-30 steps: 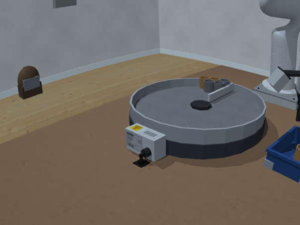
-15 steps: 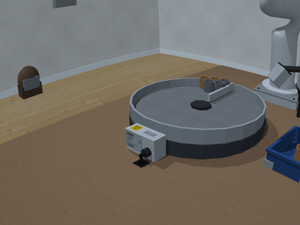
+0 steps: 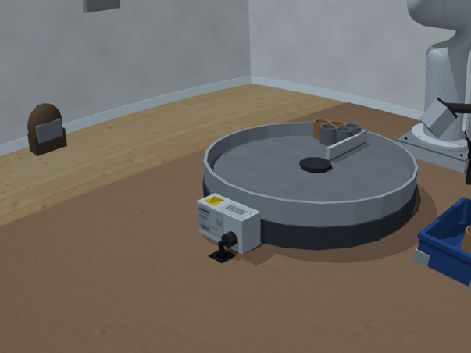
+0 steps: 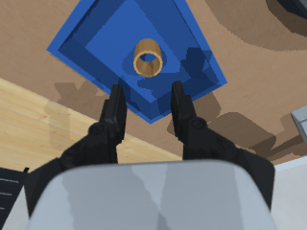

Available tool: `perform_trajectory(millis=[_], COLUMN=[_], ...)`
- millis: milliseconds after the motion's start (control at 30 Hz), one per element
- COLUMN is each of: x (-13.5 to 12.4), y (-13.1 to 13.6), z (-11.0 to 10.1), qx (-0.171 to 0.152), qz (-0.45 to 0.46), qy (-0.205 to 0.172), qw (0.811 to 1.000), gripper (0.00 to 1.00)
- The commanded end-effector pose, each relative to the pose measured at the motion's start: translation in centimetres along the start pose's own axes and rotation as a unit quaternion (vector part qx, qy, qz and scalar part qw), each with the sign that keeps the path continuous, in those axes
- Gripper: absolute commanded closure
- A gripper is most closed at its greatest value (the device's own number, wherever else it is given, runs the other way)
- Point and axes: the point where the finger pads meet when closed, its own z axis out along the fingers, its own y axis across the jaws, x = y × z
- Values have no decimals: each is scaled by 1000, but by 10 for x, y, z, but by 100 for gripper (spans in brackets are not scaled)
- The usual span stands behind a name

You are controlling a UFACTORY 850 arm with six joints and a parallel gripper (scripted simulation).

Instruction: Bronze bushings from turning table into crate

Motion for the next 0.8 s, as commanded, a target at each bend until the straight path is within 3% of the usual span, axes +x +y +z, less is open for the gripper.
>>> perform_trajectory(millis=[0,767], x=[0,1], y=[-1,0], z=[-1,-1], qx=[1,1], qz=[0,1], qy=[0,0], qw=[1000,1000], gripper=[52,53])
